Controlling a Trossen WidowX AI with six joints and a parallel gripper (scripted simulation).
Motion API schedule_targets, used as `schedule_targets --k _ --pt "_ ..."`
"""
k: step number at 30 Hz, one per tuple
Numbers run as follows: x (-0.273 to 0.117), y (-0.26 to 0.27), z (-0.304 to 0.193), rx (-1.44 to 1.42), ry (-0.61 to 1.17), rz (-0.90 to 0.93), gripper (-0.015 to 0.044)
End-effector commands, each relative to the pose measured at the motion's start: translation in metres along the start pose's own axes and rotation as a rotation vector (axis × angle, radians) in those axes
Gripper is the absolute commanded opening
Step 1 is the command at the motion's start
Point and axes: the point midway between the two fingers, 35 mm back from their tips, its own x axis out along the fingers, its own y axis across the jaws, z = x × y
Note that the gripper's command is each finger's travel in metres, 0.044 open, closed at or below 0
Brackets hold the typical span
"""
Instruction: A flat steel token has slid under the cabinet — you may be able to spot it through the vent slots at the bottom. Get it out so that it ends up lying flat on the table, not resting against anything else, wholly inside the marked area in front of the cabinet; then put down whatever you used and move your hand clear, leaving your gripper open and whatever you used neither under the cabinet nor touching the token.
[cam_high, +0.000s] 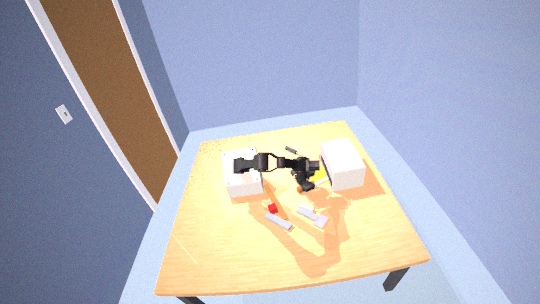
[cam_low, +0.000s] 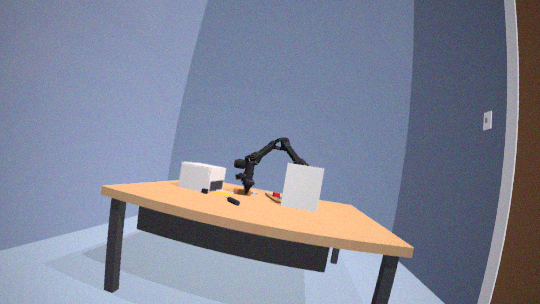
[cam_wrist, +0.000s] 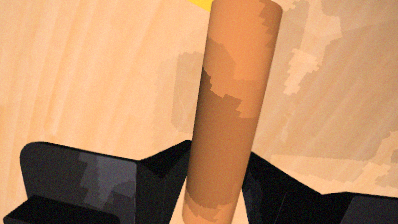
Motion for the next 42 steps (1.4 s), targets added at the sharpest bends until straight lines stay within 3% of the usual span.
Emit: schedule_targets --k 1,42 --pt "0.001 0.001 -0.007 -0.003 0.001 0.006 0.0000" --pt "0.001 -0.003 -0.055 -0.005 0.002 0.006 0.0000"
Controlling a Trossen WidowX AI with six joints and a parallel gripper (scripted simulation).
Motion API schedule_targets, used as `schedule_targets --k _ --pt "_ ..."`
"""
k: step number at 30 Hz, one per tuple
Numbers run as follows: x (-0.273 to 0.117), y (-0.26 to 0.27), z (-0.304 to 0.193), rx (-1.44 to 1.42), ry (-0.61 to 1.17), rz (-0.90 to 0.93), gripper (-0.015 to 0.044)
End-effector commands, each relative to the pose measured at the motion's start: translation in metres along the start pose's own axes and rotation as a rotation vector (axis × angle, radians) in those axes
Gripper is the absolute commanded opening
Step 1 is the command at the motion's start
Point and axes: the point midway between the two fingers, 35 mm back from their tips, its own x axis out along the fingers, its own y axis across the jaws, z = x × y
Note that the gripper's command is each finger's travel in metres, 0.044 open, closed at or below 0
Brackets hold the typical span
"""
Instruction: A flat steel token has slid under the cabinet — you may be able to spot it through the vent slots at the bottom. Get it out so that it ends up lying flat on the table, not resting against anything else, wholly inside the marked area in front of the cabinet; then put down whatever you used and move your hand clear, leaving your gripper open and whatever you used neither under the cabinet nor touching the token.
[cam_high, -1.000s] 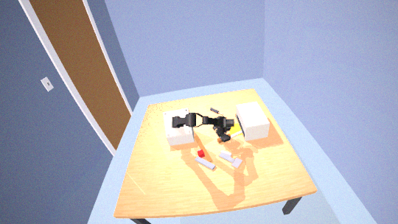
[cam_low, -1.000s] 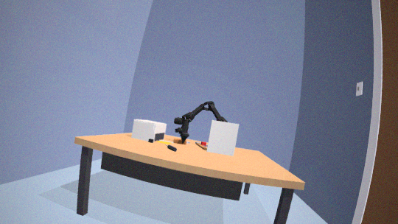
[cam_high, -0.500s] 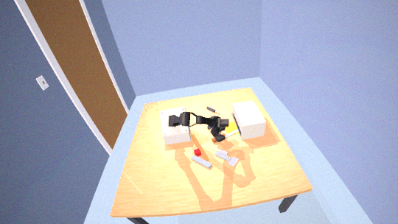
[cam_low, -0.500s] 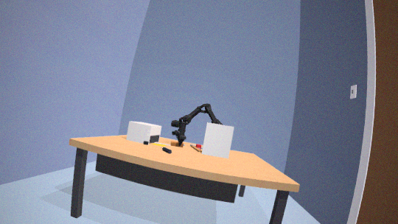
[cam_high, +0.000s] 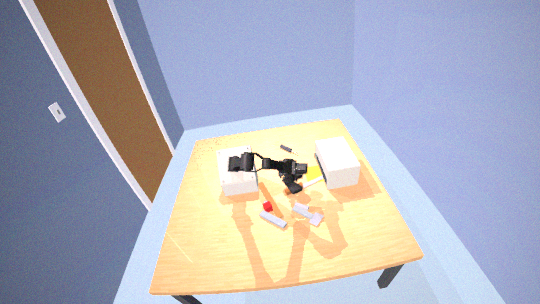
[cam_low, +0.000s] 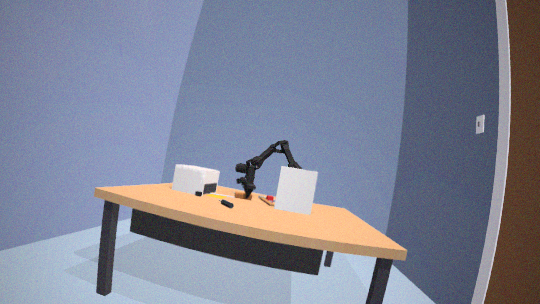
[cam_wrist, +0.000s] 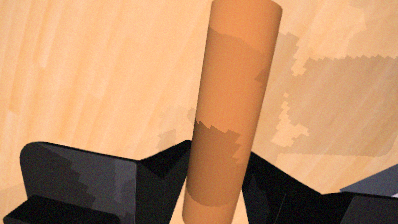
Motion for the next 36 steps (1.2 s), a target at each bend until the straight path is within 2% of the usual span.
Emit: schedule_targets --k 1,36 --pt "0.001 0.001 -0.007 -0.003 0.001 0.005 0.0000" --pt "0.001 -0.003 -0.053 -0.005 0.003 0.005 0.0000"
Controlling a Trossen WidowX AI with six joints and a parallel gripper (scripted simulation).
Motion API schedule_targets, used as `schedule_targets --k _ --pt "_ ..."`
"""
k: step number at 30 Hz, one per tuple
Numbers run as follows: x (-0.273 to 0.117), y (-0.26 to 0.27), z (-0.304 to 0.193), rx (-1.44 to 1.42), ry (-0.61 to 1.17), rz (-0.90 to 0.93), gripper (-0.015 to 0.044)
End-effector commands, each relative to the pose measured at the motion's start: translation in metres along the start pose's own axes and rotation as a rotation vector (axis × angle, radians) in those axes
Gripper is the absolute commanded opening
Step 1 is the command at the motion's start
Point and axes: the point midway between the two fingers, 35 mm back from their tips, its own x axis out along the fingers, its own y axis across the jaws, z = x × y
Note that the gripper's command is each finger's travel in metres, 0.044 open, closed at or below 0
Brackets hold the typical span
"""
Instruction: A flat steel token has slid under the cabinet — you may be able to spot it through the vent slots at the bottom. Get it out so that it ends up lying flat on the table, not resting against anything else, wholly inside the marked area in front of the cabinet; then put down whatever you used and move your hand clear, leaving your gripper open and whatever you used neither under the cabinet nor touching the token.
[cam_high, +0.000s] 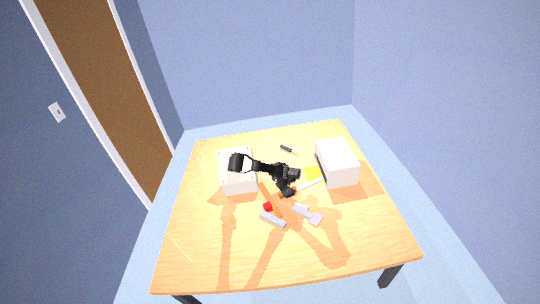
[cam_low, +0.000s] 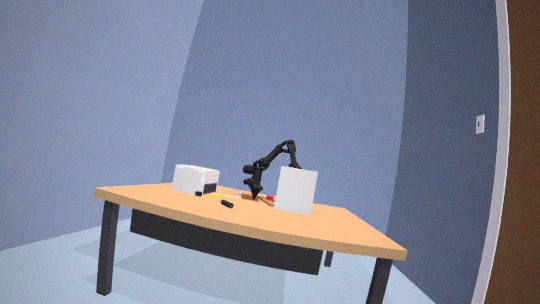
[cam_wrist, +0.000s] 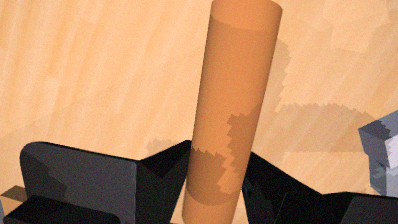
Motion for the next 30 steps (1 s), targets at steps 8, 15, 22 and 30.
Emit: schedule_targets --k 8,15,22,30 --pt "0.001 0.000 -0.017 -0.004 0.002 0.005 0.0000" --pt "0.001 -0.001 -0.025 -0.004 0.003 0.005 0.0000" --pt "0.000 -0.004 -0.023 0.000 0.001 0.001 0.0000" --pt "-0.002 -0.009 -0.028 -0.001 0.002 0.003 0.0000"
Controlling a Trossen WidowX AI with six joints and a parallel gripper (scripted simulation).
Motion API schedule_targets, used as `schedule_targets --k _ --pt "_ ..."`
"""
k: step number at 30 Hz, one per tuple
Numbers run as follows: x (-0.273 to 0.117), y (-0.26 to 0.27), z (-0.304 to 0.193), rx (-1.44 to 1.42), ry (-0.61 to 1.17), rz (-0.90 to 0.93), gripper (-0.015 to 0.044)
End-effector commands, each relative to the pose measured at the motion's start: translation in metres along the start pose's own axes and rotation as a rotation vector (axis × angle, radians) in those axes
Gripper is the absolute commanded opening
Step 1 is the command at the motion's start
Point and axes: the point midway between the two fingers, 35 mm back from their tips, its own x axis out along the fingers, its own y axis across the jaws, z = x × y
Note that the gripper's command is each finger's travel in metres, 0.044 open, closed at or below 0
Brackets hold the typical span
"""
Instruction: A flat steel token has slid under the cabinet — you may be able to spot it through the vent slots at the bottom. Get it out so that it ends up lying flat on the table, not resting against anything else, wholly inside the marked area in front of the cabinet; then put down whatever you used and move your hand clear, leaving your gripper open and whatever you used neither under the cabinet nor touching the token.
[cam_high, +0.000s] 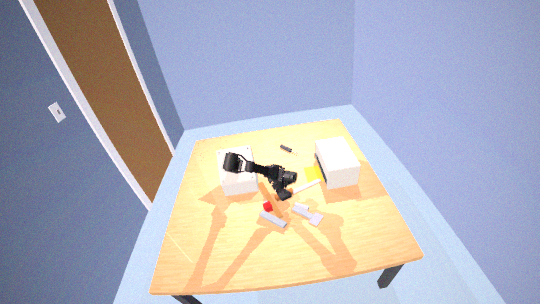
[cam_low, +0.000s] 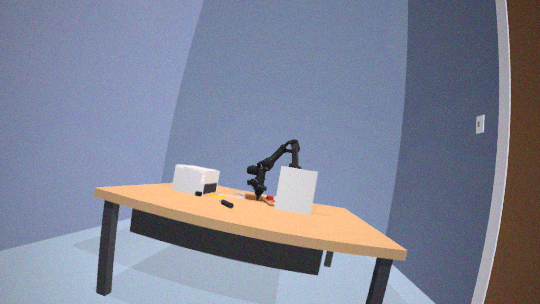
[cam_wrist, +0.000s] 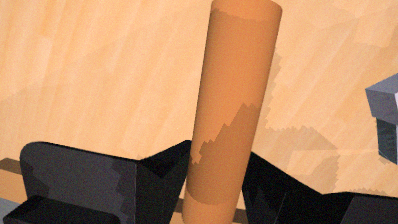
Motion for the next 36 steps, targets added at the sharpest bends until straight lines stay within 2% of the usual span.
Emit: schedule_targets --k 1,4,11,12,16,19,35,36 --pt "-0.0016 -0.0041 -0.0035 0.000 0.001 -0.002 0.0000" --pt "-0.0021 -0.0054 -0.0048 0.000 0.001 -0.001 0.0000" --pt "-0.0008 -0.0032 -0.0037 -0.001 0.003 0.001 0.0184" --pt "-0.0008 -0.0032 -0.0037 -0.001 0.003 0.001 0.0200" --pt "-0.0009 -0.0034 -0.0037 -0.001 0.002 0.000 0.0200" --pt "-0.0008 -0.0032 -0.0038 -0.001 0.001 -0.001 0.0270" --pt "0.0033 -0.0026 -0.0060 -0.002 0.001 -0.001 0.0270" --pt "0.0007 -0.0048 -0.0040 0.004 0.001 -0.006 0.0244"
